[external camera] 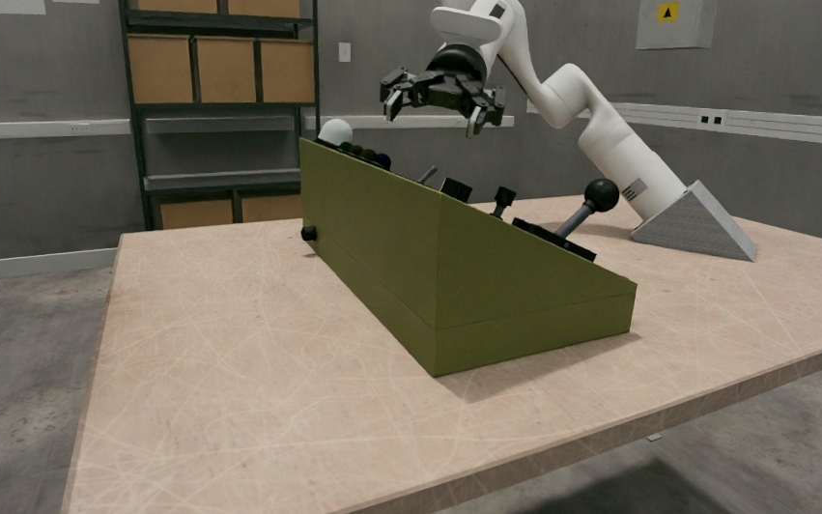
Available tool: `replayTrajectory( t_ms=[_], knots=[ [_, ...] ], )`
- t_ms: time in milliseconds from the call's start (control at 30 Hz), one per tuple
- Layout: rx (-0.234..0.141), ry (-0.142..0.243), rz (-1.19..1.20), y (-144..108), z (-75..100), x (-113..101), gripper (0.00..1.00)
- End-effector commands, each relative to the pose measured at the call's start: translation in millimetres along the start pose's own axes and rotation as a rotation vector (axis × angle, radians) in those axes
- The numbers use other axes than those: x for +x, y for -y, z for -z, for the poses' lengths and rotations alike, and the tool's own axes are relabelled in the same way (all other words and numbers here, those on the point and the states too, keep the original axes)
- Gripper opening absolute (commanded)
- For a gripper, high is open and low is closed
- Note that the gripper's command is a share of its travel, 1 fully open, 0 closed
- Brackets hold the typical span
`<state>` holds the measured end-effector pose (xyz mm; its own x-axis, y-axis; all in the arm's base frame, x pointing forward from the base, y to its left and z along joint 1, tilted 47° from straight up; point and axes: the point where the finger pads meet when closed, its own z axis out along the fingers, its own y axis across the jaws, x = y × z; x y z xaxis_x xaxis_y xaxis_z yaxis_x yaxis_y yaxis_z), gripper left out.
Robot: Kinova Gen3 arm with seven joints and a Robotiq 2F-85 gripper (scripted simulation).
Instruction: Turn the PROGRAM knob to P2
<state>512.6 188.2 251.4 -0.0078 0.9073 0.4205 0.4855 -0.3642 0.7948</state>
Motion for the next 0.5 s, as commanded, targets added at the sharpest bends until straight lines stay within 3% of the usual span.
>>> replayTrajectory(
  t_ms=[0, 467],
  knots=[
    [0.0, -0.002, 0.0, -0.1, 0.1, 1.0, 1.0],
    [0.001, 0.002, 0.004, 0.8, 2.7, 2.3, 1.0]
  ],
)
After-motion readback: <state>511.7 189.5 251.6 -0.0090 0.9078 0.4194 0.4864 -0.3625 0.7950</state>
